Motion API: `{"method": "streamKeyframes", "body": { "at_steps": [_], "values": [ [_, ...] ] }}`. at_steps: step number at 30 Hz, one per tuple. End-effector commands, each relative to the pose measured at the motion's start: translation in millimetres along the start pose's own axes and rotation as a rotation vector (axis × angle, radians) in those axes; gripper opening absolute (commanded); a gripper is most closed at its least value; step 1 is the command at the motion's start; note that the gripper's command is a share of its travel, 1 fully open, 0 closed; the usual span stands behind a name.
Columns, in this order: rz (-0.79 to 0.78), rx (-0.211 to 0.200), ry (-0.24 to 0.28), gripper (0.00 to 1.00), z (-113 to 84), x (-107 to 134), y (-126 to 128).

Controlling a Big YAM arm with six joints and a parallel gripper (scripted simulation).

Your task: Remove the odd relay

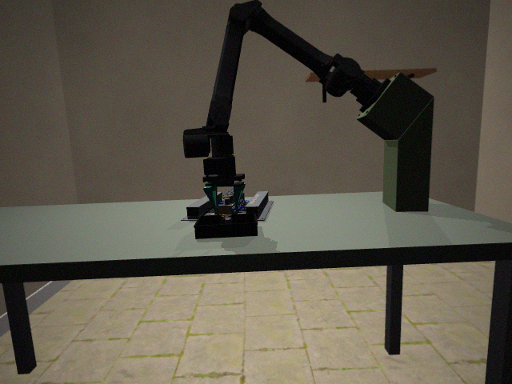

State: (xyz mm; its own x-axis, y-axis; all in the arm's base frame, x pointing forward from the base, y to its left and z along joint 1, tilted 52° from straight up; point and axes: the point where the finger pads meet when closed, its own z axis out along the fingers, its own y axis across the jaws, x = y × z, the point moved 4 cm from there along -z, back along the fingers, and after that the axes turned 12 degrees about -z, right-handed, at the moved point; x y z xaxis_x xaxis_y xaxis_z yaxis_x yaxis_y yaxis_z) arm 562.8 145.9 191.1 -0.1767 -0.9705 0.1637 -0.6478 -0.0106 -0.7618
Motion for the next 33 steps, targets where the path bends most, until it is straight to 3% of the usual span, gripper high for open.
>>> {"method": "streamKeyframes", "body": {
  "at_steps": [1,6,16,26,33],
  "values": [
    [0.004,0.026,-0.027,0.59,-20.8,-11,-10],
    [0.005,0.024,-0.026,0.59,-34.6,-9,-8],
    [0.013,0.033,-0.029,0.59,-90.4,-8,-13],
    [-0.004,0.006,-0.019,0.59,-90.2,-10,0],
    [0.006,0.021,-0.023,0.59,-93.7,-9,-8]
  ]
}}
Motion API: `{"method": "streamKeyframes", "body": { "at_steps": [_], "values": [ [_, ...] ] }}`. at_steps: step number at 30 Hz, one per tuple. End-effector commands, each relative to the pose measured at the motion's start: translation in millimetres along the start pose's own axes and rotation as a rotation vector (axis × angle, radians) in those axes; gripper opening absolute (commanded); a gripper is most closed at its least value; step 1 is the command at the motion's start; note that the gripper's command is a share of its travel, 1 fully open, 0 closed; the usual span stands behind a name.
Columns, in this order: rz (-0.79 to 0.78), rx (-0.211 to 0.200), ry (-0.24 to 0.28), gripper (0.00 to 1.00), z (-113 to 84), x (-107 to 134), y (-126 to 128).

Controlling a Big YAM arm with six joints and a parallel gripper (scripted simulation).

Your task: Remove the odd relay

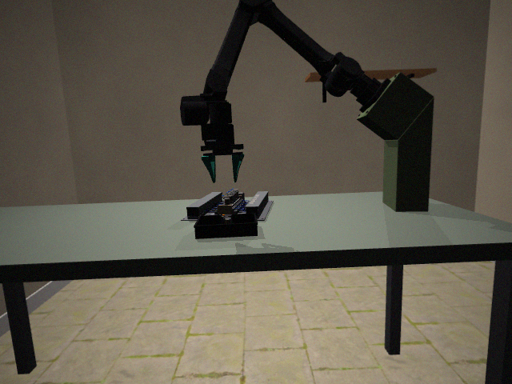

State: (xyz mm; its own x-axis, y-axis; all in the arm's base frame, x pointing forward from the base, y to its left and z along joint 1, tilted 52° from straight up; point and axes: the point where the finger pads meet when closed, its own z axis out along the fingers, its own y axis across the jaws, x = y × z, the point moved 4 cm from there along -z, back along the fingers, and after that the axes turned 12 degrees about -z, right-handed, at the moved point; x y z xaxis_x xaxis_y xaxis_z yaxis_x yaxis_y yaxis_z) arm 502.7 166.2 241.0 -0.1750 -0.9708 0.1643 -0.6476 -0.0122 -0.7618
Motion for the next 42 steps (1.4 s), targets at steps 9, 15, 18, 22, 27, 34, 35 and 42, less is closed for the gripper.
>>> {"method": "streamKeyframes", "body": {
  "at_steps": [9,15,18,22,27,34,35,42],
  "values": [
    [0.011,0.029,-0.024,0.59,-15.3,-6.6,-12.8],
    [0.012,0.031,-0.025,0.59,-16.0,-6.3,-13.9],
    [0.012,0.032,-0.025,0.59,-16.1,-6.2,-14.0],
    [0.013,0.032,-0.025,0.59,-16.3,-6.2,-14.2],
    [0.013,0.032,-0.025,0.59,-16.4,-6.1,-14.4],
    [0.013,0.033,-0.025,0.59,-16.4,-6.1,-14.5],
    [0.013,0.033,-0.025,0.59,-16.4,-6.1,-14.5],
    [0.013,0.033,-0.025,0.59,-16.4,-6.1,-14.5]
  ]
}}
